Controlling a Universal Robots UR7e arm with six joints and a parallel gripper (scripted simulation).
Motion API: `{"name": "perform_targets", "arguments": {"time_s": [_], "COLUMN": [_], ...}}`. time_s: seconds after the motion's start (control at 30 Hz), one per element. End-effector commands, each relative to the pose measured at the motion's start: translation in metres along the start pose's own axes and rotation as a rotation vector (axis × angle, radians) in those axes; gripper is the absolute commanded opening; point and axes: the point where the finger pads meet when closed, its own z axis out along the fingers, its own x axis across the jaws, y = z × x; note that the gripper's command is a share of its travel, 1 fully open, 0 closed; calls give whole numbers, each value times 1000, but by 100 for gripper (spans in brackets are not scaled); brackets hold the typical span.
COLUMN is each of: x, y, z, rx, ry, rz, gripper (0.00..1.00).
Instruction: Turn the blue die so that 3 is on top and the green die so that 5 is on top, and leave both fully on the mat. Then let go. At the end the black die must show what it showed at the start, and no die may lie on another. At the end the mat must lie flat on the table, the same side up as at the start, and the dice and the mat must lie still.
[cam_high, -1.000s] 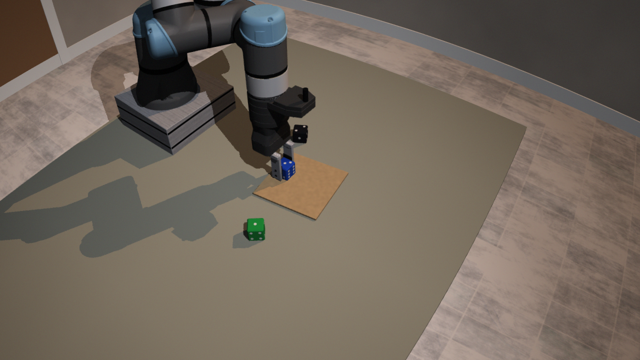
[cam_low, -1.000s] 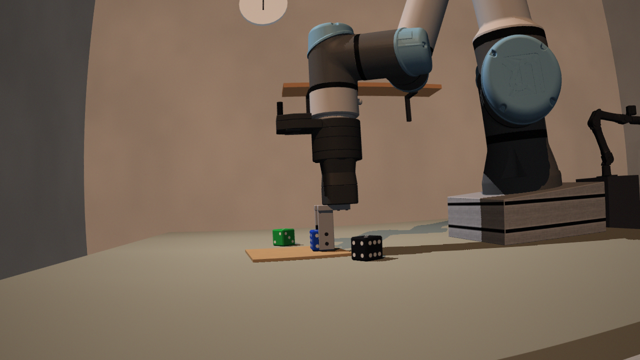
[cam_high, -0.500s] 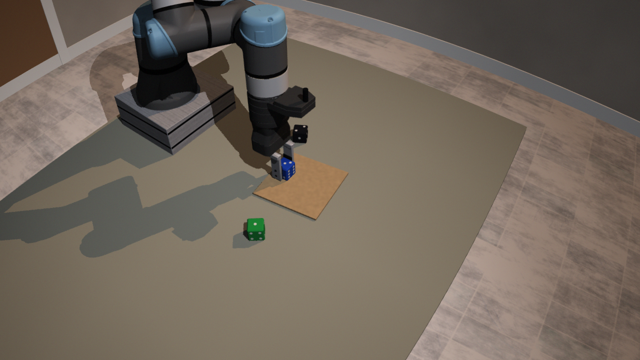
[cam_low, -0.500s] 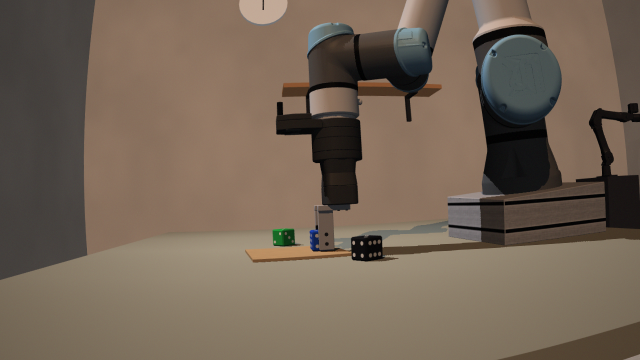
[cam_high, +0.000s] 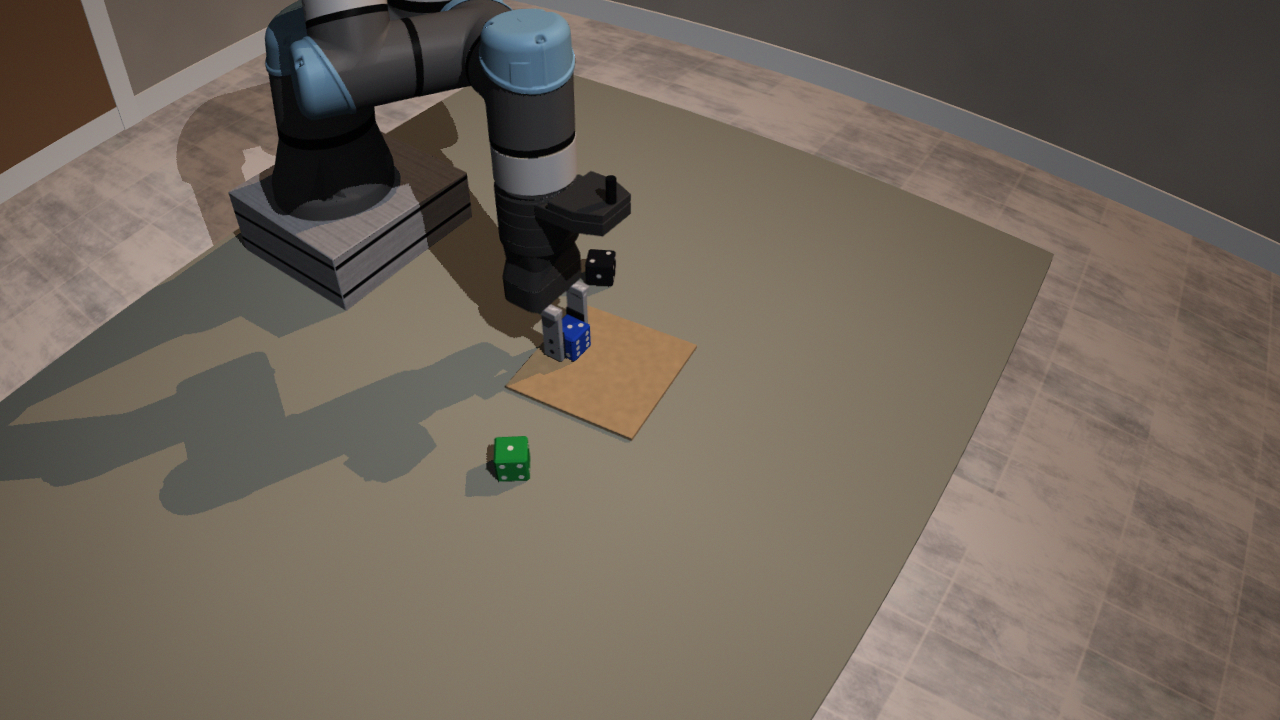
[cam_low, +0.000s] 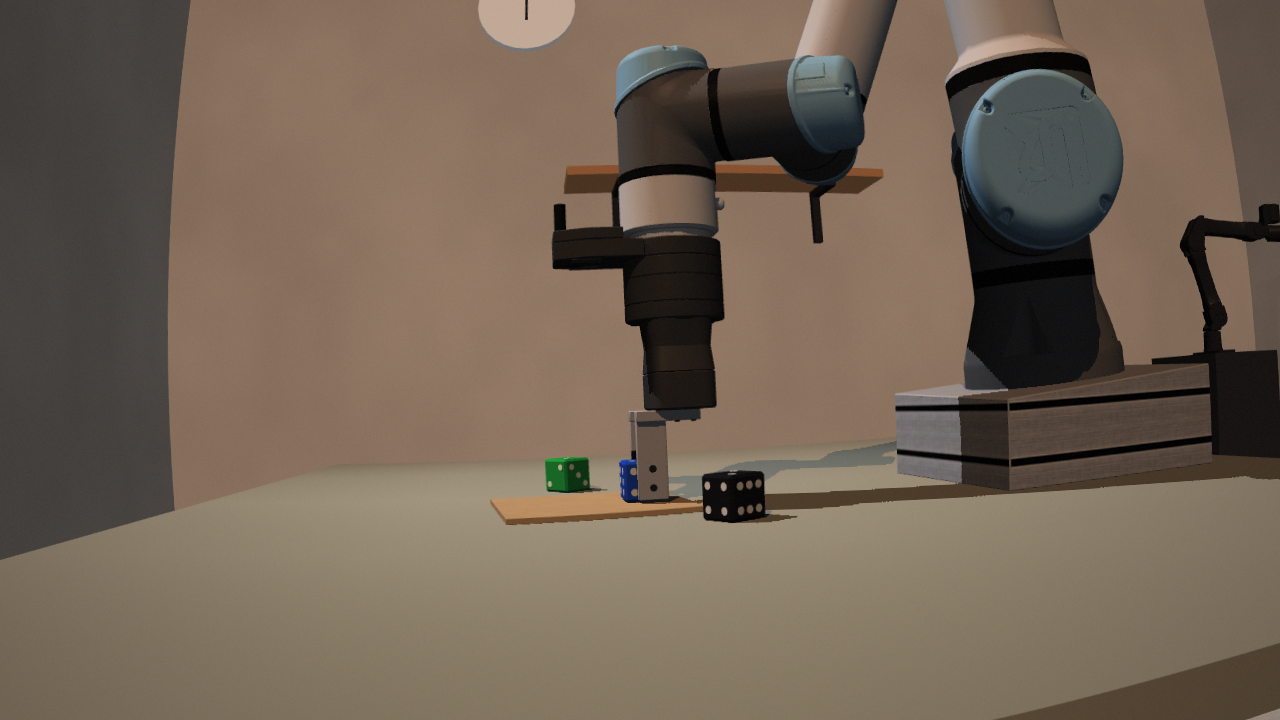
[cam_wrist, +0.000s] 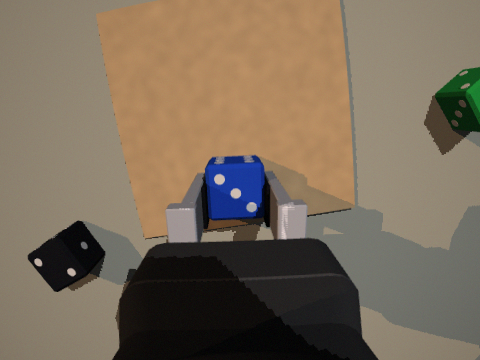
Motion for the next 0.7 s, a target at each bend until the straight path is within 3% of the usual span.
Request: {"name": "perform_targets", "arguments": {"time_s": [0.0,0.2,0.23,0.3,0.33,0.4,0.43,0.5,0.53,0.67], "x": [0,0,0,0,0,0,0,0,0,0], "y": [0,0,0,0,0,0,0,0,0,0], "z": [0,0,0,0,0,0,0,0,0,0], "rx": [1,1,1,1,1,1,1,1,1,1], "ry": [0,0,0,0,0,0,0,0,0,0], "rz": [0,0,0,0,0,0,0,0,0,0], "gripper": [57,57,63,63,69,69,75,75,81,87]}}
